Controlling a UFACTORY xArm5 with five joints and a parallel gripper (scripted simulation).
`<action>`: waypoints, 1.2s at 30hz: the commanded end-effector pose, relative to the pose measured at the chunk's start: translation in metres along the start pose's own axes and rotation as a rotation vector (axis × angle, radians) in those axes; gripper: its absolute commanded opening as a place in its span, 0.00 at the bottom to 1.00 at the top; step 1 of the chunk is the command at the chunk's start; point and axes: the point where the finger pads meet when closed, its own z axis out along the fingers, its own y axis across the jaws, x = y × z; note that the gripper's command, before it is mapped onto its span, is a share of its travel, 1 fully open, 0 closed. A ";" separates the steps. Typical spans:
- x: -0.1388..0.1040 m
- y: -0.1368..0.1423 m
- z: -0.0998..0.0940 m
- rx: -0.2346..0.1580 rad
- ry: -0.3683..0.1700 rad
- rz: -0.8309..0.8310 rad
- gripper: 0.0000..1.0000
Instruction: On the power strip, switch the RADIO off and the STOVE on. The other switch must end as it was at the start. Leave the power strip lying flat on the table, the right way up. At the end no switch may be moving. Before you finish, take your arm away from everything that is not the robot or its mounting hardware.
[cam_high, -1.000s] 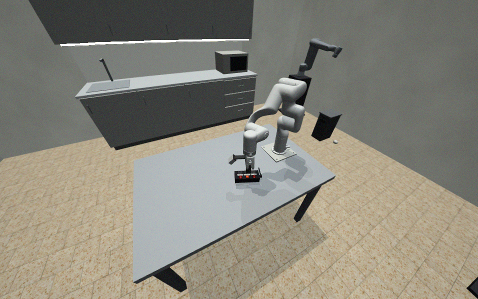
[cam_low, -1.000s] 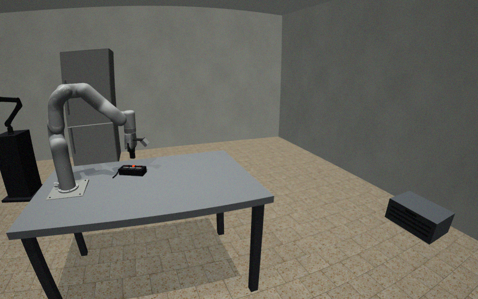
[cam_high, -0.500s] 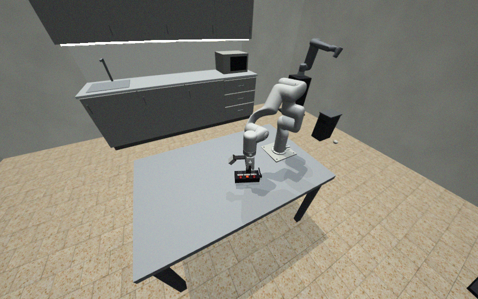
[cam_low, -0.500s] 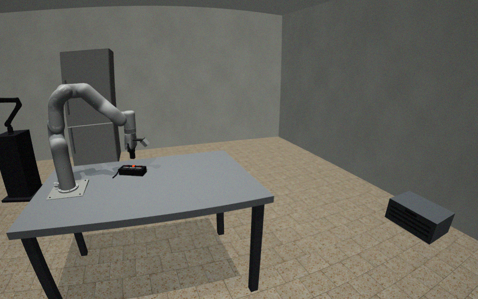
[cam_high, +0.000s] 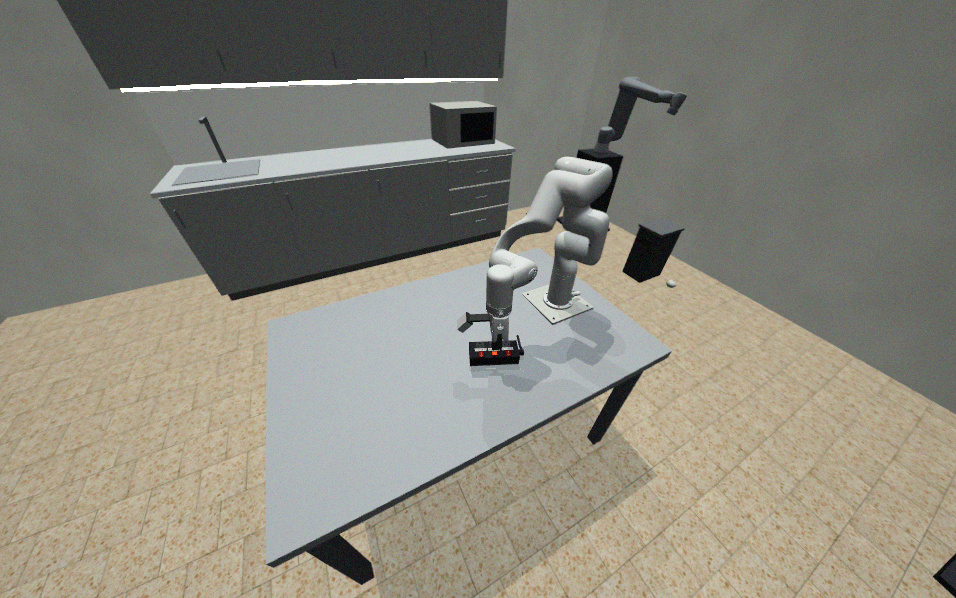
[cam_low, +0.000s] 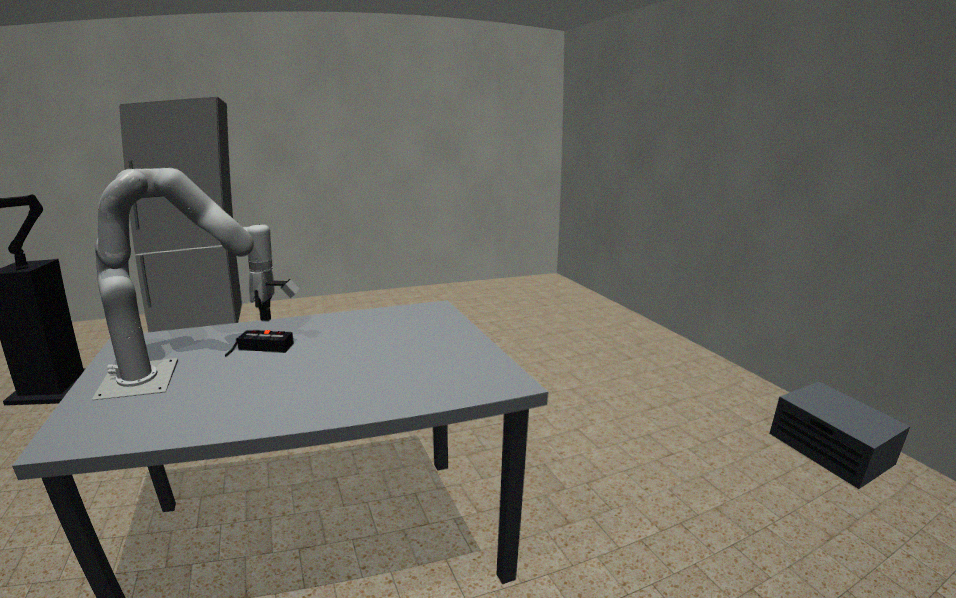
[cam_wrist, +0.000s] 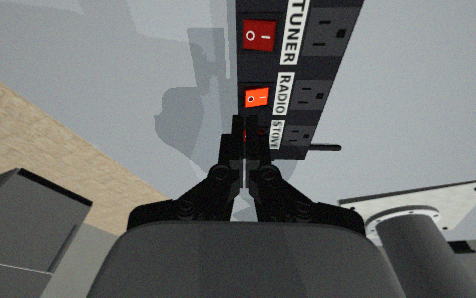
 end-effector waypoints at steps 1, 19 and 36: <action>0.001 -0.001 0.003 0.003 0.003 0.000 0.00; 0.002 -0.001 0.023 0.003 0.003 0.000 0.00; 0.002 -0.001 0.029 0.003 0.003 0.000 0.00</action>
